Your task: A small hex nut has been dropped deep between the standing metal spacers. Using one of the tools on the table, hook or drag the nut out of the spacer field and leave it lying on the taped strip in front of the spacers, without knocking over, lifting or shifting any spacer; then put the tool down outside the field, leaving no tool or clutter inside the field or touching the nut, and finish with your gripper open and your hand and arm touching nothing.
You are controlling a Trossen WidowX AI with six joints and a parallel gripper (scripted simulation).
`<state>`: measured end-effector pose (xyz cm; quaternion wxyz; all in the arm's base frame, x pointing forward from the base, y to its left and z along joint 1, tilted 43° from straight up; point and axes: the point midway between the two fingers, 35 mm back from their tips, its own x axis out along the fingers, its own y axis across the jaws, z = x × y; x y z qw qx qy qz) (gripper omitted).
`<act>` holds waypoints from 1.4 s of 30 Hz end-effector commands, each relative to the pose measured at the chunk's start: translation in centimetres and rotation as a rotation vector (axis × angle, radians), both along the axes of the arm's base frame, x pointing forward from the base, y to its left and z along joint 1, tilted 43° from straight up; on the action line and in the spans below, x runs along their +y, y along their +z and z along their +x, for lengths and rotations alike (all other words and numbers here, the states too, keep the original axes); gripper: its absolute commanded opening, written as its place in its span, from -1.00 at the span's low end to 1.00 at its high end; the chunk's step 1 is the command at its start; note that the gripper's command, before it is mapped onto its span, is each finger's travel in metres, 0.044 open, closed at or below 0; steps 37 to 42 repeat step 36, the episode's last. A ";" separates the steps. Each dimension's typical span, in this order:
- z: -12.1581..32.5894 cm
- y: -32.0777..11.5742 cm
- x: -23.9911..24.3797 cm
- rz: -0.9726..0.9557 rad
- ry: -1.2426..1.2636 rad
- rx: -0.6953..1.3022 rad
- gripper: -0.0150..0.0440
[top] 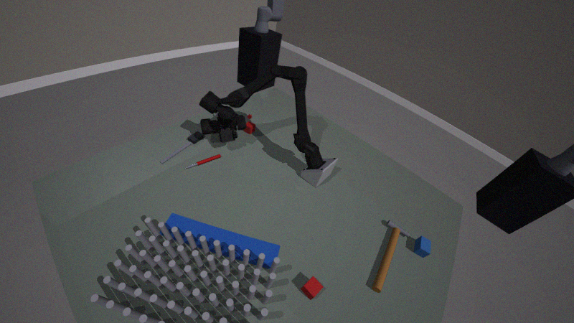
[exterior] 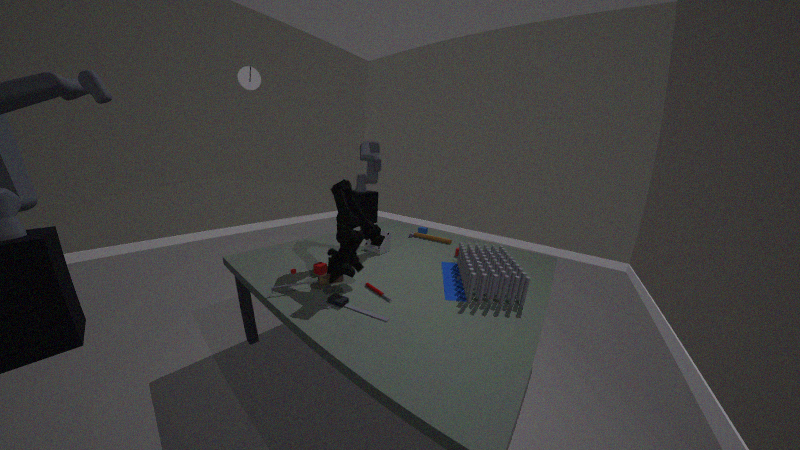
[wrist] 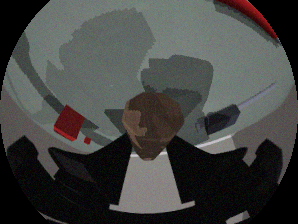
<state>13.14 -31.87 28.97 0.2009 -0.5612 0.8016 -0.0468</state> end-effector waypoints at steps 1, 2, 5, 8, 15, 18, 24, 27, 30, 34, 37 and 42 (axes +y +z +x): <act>-0.1 -0.1 -0.1 -0.005 0.002 0.003 -0.49; -0.2 -0.1 -0.2 -0.005 0.002 0.004 -0.49; -0.2 -0.2 -0.3 -0.008 0.003 0.005 -0.49; -0.3 -0.3 -0.4 -0.010 0.003 0.006 -0.49; -0.5 -0.5 -0.6 -0.015 0.004 0.009 -0.49; -0.6 -0.6 -0.7 -0.017 0.005 0.011 -0.49; -0.5 -0.6 -0.6 -0.013 0.003 0.008 -0.05; -0.5 -0.6 -0.6 -0.013 0.003 0.008 0.22; -0.5 -0.6 -0.6 -0.013 0.003 0.008 0.49; -0.5 -0.6 -0.6 -0.013 0.003 0.008 0.84; -0.5 -0.6 -0.6 -0.013 0.003 0.008 1.00; -0.5 -0.6 -0.6 -0.013 0.003 0.008 1.00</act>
